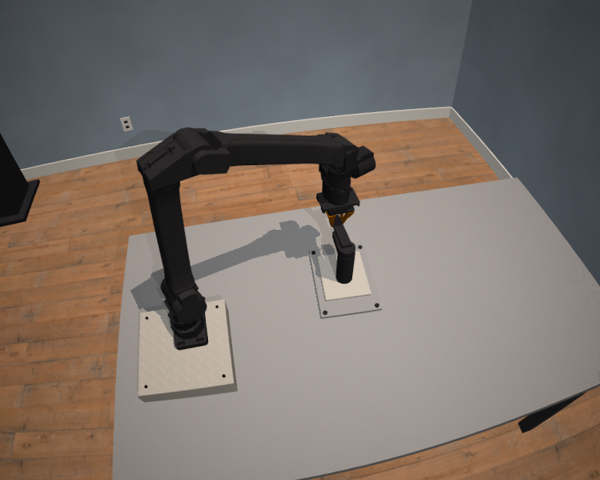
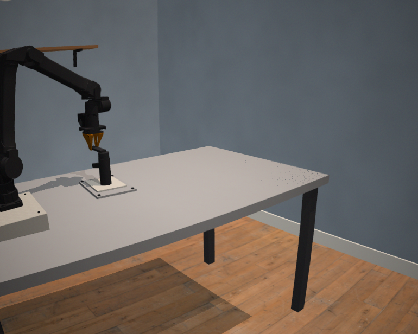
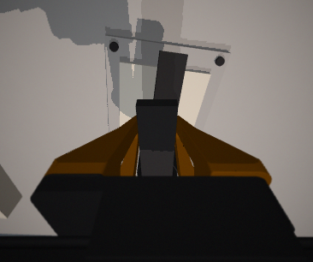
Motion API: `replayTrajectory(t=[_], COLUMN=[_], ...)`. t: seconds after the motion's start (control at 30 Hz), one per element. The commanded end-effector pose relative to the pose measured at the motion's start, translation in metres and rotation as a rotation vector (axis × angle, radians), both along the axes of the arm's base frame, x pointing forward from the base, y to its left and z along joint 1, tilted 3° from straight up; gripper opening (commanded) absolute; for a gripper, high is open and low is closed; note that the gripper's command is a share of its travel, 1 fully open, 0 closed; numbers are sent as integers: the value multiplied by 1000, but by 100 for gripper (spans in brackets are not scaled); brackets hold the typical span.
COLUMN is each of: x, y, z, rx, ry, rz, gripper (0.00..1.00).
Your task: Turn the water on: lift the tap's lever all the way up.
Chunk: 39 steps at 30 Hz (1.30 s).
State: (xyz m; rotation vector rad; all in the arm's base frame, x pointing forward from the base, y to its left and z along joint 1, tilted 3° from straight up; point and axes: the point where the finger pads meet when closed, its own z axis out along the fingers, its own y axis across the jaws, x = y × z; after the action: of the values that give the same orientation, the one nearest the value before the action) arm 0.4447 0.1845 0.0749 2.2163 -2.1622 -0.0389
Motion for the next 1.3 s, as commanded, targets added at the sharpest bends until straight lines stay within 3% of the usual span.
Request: replayTrajectory(t=[0.0, 1.27], x=[20, 20], y=[-13, -37], z=[59, 85], rx=[14, 12], ry=[-66, -68], rz=[-54, -51], gripper=[0, 0])
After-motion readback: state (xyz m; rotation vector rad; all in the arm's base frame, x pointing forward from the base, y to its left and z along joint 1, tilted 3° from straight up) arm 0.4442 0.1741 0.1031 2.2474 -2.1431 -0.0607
